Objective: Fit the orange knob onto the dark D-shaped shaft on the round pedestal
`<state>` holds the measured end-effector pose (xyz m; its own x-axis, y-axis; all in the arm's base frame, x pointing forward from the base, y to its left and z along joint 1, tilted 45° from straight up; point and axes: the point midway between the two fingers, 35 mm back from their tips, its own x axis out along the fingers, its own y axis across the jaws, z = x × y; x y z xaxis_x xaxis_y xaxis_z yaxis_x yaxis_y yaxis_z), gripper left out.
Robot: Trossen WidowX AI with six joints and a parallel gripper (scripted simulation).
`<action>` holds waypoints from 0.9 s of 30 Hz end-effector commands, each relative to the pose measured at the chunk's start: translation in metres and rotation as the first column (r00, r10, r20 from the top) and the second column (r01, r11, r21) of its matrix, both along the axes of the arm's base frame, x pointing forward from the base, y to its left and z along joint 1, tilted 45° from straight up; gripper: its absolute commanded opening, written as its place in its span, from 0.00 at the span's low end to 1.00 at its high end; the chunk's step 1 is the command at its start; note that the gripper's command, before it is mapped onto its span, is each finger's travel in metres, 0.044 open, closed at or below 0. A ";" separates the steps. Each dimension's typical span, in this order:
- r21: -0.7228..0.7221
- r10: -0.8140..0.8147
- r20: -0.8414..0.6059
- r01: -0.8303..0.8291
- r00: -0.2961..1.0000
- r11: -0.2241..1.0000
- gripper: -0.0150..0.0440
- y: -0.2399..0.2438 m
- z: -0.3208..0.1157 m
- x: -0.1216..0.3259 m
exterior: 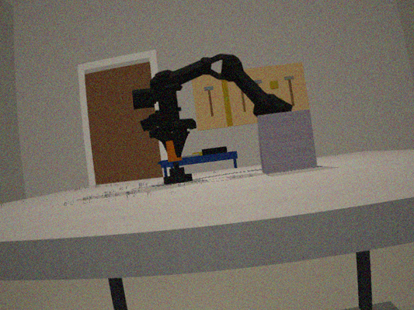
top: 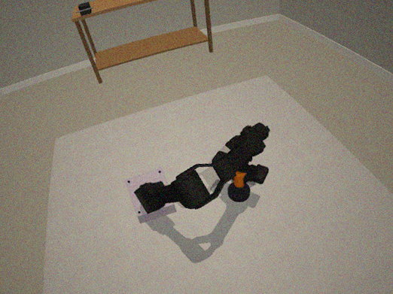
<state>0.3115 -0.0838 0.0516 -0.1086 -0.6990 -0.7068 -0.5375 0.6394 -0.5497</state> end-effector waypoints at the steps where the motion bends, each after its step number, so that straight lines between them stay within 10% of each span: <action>1: 0.001 0.022 -0.015 -0.022 1.000 1.000 0.25 0.000 0.000 0.001; 27: 0.001 0.022 -0.015 -0.022 1.000 1.000 0.25 -0.002 -0.001 -0.001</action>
<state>0.3091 -0.0860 0.0499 -0.1063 -0.6979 -0.7083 -0.5574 0.6317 -0.5388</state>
